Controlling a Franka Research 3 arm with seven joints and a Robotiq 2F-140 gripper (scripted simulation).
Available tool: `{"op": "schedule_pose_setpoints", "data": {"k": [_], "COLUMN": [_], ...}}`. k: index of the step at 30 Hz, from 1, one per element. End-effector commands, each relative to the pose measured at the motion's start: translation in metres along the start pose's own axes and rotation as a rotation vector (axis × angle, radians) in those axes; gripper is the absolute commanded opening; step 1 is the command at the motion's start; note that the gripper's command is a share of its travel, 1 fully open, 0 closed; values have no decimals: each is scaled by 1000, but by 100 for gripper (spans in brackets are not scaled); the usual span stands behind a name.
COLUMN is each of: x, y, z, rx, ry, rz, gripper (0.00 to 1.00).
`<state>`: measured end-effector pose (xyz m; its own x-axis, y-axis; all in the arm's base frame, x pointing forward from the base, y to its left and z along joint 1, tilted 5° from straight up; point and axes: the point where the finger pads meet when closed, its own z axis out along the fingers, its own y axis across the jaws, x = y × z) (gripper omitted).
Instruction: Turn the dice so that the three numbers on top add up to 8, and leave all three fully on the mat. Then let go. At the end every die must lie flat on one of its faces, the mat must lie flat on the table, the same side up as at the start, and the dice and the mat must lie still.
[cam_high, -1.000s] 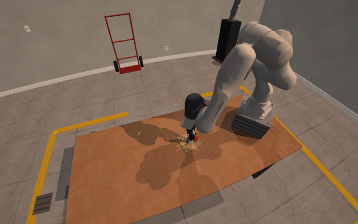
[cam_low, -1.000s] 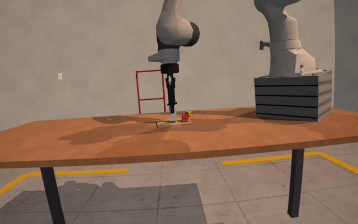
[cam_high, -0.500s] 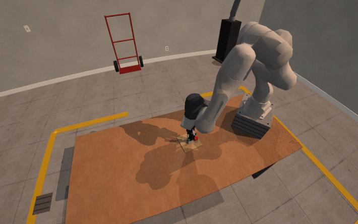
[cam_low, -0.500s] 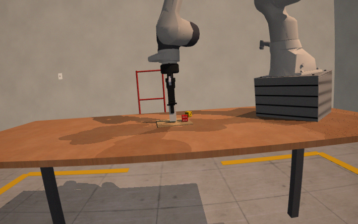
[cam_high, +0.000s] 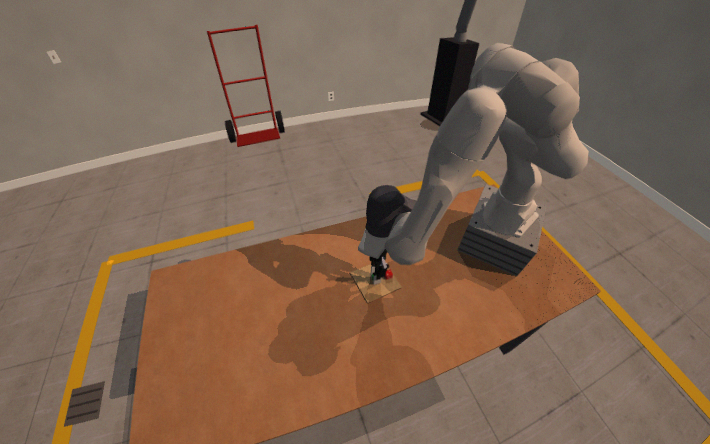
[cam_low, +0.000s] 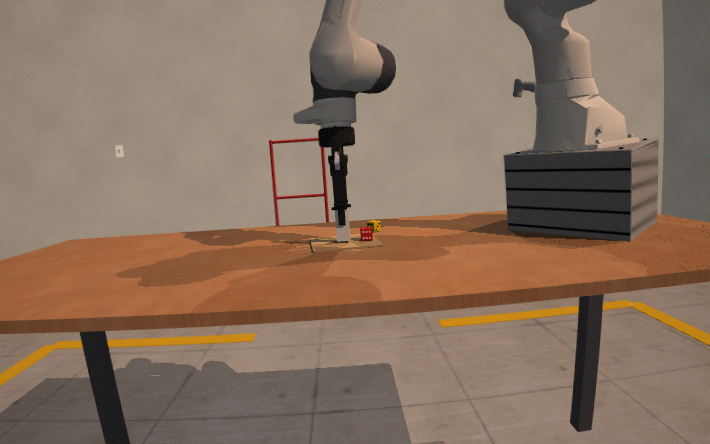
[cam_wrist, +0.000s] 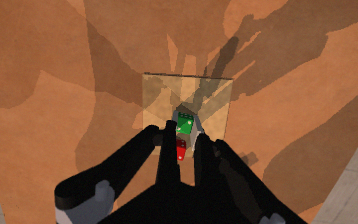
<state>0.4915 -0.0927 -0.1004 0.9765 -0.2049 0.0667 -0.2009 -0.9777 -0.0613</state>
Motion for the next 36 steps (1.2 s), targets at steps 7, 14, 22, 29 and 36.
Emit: {"op": "schedule_pose_setpoints", "data": {"k": [7, 14, 22, 29, 36], "x": [1, 1, 1, 1, 1], "y": [1, 1, 1, 1, 1], "z": [0, 0, 0, 0, 0], "rx": [-1, -1, -1, -1, -1], "ry": [2, 2, 2, 2, 2], "rz": [-3, -3, -3, -3, -3], "gripper": [13, 13, 13, 13, 17]}}
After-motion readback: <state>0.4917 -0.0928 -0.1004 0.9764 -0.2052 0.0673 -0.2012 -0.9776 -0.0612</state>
